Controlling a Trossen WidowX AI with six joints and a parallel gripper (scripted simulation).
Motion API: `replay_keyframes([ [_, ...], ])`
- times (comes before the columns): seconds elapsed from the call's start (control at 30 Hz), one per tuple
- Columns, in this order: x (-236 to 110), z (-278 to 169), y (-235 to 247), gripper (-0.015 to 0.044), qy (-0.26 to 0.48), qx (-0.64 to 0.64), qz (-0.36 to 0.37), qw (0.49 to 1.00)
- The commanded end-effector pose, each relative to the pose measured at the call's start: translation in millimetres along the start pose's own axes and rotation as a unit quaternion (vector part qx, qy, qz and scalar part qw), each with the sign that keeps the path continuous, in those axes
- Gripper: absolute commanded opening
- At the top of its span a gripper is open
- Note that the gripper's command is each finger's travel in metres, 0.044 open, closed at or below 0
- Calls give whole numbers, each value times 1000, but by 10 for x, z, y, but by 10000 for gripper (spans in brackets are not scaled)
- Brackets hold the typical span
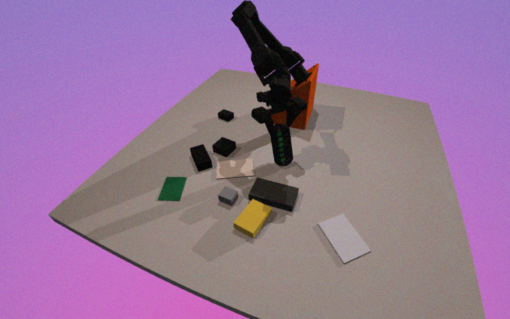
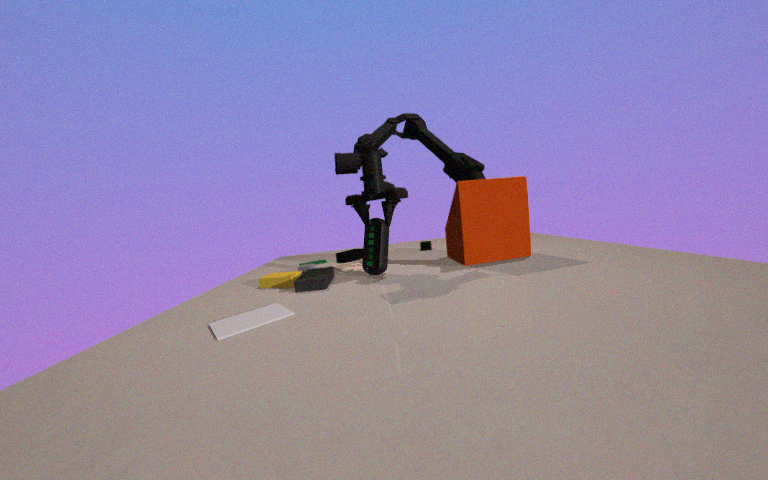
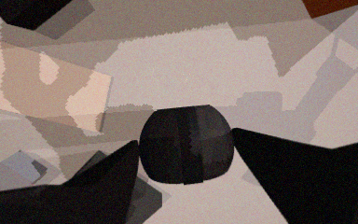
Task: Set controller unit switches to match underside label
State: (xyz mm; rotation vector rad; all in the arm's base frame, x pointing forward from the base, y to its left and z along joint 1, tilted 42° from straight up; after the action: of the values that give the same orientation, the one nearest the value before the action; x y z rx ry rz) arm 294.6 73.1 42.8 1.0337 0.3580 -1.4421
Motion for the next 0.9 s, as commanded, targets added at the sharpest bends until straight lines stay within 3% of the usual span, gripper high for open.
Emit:
replay_keyframes([
  [0.0,61,49,-8,338,-8,0,-3,1000],
  [0.87,133,242,-39,338,-9,0,-3,1000],
])
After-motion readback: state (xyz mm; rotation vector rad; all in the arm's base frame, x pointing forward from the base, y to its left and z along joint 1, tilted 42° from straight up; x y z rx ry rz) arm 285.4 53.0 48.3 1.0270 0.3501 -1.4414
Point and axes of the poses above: the point midway between the two fingers, 35 mm back from their tips, its own x axis out along the fingers, its own y axis across the jaws, z = x × y, the point moved 7 cm from there along -x, back along the fingers, and after that the axes turned 9 degrees about -x, right-handed, at the moved point
